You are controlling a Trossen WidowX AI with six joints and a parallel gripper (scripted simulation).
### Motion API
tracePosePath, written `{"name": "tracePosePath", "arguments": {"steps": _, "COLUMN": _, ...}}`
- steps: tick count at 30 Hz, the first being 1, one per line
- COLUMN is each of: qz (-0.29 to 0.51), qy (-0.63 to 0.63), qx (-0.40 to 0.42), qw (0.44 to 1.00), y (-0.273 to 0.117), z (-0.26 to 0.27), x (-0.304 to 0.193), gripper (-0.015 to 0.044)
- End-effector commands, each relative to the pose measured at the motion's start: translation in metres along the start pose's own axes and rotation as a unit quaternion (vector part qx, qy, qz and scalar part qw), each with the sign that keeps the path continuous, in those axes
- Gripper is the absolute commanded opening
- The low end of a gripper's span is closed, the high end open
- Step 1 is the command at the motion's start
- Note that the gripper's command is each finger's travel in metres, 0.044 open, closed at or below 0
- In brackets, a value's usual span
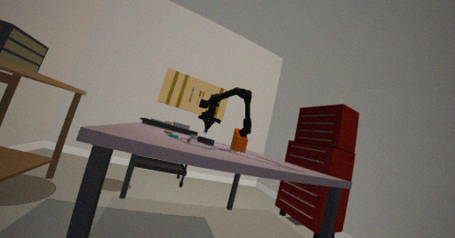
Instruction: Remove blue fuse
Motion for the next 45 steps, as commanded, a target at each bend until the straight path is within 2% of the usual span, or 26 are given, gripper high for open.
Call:
{"name": "tracePosePath", "arguments": {"steps": 1, "qz": 0.003, "qy": 0.002, "qx": -0.004, "qw": 1.000, "y": -0.002, "z": -0.018, "x": -0.010, "gripper": 0.0000}}
{"name": "tracePosePath", "arguments": {"steps": 28, "qz": 0.004, "qy": 0.001, "qx": -0.004, "qw": 1.000, "y": -0.002, "z": -0.137, "x": -0.117, "gripper": 0.0000}}
{"name": "tracePosePath", "arguments": {"steps": 45, "qz": 0.003, "qy": 0.000, "qx": -0.002, "qw": 1.000, "y": 0.018, "z": -0.143, "x": -0.124, "gripper": 0.0000}}
Point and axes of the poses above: the point midway between the two fingers, 35 mm back from their tips, its own y axis out along the fingers, its own z axis across the jaws, x = y × z, the point moved 3 cm from there along -y, back along the fingers, and after that the axes turned 4 degrees about -y, right-handed, at the moved point
